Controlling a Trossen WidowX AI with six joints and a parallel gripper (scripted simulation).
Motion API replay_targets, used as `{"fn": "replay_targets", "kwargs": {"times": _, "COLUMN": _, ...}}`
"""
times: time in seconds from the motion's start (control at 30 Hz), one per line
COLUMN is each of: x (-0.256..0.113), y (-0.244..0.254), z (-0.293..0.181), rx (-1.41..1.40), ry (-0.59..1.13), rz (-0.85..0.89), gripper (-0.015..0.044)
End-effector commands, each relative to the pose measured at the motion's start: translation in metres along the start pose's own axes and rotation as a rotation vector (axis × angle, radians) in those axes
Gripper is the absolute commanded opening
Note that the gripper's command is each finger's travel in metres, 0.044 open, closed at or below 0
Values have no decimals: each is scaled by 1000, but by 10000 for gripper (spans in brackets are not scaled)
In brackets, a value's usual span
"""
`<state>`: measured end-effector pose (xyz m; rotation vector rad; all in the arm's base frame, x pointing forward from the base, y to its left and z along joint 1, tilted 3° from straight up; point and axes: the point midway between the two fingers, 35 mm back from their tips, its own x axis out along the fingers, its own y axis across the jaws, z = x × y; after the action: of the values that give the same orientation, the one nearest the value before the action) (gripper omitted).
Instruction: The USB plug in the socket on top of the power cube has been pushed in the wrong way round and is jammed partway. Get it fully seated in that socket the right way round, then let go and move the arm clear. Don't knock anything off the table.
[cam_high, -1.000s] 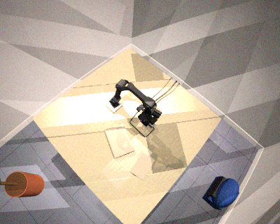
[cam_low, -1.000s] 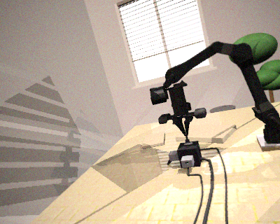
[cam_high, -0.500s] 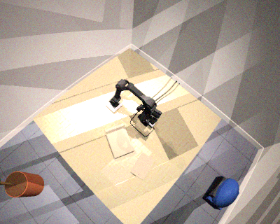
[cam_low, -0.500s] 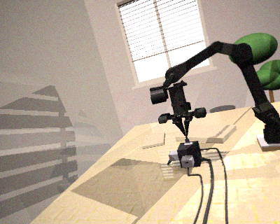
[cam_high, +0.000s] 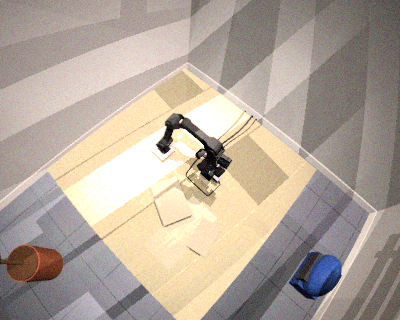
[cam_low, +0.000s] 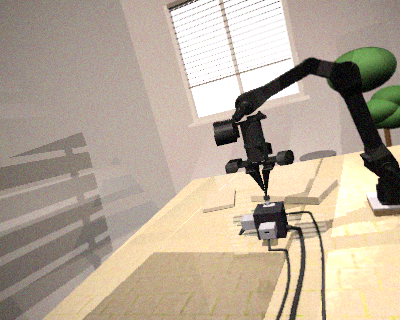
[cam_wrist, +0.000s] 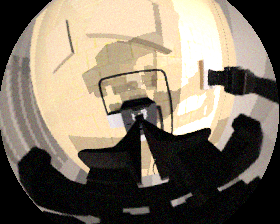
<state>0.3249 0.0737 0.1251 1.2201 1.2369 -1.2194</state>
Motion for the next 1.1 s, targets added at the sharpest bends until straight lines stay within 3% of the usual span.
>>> {"fn": "replay_targets", "kwargs": {"times": 0.0, "x": -3, "y": 0, "z": 0, "rx": -1, "ry": -1, "rz": -2, "gripper": 0}}
{"fn": "replay_targets", "kwargs": {"times": 0.8, "x": -18, "y": 0, "z": 0, "rx": 0, "ry": 0, "rz": -2, "gripper": 0}}
{"fn": "replay_targets", "kwargs": {"times": 1.07, "x": -16, "y": 0, "z": 0, "rx": -134, "ry": 0, "rz": 0, "gripper": 0}}
